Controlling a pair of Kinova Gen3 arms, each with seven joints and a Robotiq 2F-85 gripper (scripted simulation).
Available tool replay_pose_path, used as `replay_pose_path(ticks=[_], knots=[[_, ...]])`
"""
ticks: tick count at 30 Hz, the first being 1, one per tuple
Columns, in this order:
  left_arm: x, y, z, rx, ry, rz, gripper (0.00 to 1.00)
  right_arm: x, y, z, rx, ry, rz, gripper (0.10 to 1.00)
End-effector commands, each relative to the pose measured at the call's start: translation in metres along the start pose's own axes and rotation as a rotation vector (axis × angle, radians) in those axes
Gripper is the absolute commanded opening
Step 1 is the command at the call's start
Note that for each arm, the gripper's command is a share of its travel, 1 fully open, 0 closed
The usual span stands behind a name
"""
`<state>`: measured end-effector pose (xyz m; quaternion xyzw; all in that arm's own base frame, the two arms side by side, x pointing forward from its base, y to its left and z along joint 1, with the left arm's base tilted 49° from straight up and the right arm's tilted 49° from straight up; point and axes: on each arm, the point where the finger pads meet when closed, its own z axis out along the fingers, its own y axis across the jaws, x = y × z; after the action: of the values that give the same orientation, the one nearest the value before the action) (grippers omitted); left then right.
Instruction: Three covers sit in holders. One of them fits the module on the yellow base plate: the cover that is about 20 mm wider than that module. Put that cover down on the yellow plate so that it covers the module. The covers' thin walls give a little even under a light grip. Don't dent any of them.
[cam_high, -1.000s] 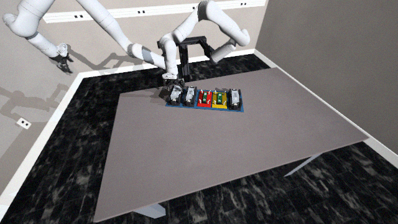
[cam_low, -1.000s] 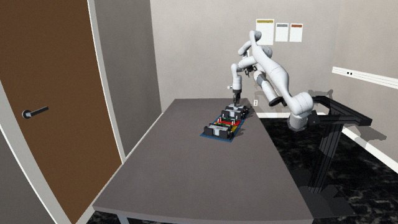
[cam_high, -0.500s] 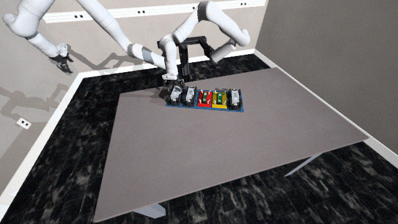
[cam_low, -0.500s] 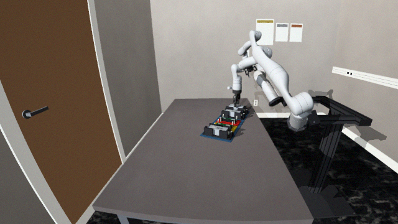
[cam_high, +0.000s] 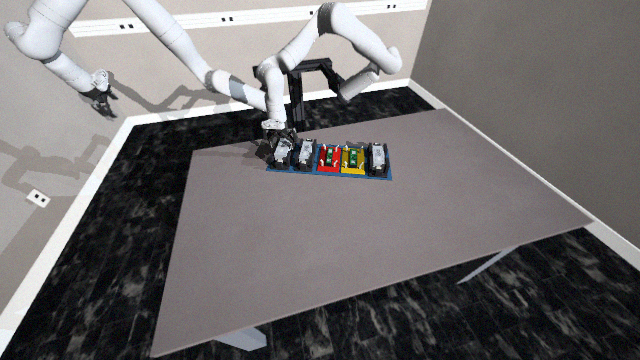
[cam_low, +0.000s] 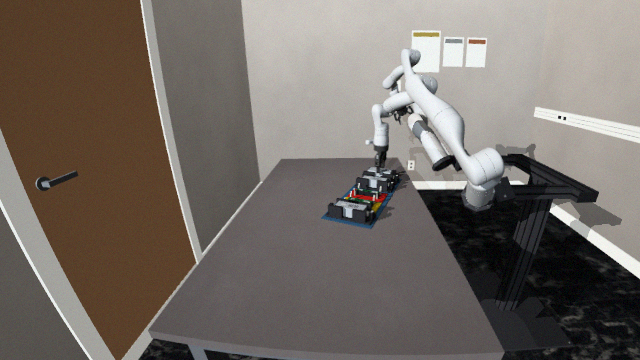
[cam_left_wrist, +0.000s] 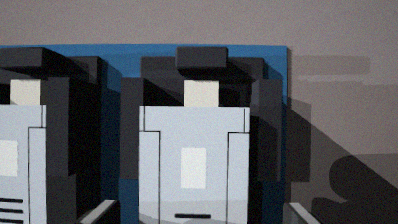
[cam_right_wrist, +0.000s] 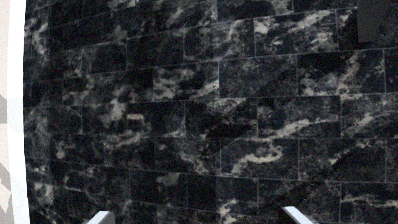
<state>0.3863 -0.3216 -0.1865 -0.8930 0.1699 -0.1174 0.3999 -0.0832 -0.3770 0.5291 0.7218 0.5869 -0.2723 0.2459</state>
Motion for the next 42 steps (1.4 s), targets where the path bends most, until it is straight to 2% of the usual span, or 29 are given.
replay_pose_path(ticks=[1,28,37,42], knots=[[0.0,0.0,0.001,0.0,0.0,0.003,0.999,0.0,0.0,0.0,0.0,-0.001,0.001,0.999],[0.0,-0.001,0.003,-0.001,0.002,-0.001,0.999,0.0,0.0,0.0,0.0,-0.001,0.001,0.999],[0.0,-0.001,0.012,0.0,0.0,0.004,0.999,0.0,0.0,0.0,0.0,-0.001,0.001,0.999],[0.0,-0.001,0.012,0.0,0.0,0.004,0.999,0.0,0.0,0.0,0.0,-0.001,0.001,0.999]])
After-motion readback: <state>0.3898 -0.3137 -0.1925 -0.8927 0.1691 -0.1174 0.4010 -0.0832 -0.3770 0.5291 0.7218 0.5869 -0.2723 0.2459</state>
